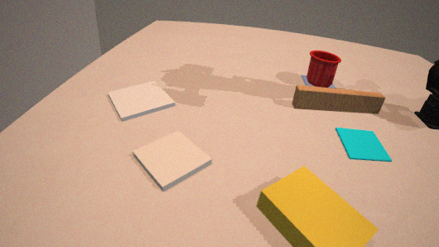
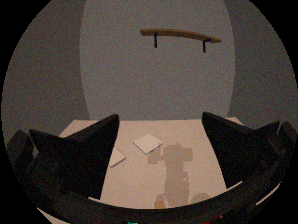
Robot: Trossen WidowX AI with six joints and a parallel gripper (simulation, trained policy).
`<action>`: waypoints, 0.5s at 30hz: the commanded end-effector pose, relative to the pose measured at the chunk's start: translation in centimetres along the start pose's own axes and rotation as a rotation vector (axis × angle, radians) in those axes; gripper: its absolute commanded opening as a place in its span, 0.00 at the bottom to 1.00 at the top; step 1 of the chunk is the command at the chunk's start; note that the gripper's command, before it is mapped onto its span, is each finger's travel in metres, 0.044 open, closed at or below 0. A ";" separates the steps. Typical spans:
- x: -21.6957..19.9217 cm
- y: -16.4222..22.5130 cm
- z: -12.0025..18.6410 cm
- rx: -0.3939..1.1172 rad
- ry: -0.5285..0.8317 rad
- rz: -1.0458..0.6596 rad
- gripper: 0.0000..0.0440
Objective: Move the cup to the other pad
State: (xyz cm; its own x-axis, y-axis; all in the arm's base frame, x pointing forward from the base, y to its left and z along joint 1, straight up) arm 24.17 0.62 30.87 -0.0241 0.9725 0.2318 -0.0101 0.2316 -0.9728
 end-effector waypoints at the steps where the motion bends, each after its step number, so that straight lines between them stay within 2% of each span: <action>1: 0.0 0.0 0.0 0.005 0.004 0.000 0.85; 12: 0.3 0.8 -0.1 0.133 0.049 -0.015 0.20; 15: 0.5 1.0 -0.3 0.180 0.058 -0.023 0.16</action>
State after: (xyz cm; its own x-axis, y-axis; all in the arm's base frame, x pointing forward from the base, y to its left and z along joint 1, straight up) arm 24.16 1.21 29.96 0.0254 0.9698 0.2426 -0.1610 0.2435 -0.9564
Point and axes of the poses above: the point midway between the two fingers, 35 mm back from their tips, its own z axis back along the fingers, its own x axis across the jaws, y = z × x, the point moved 8 cm from there along z, back along the fingers, and after that the axes turned 13 degrees about -z, right-handed, at the moved point
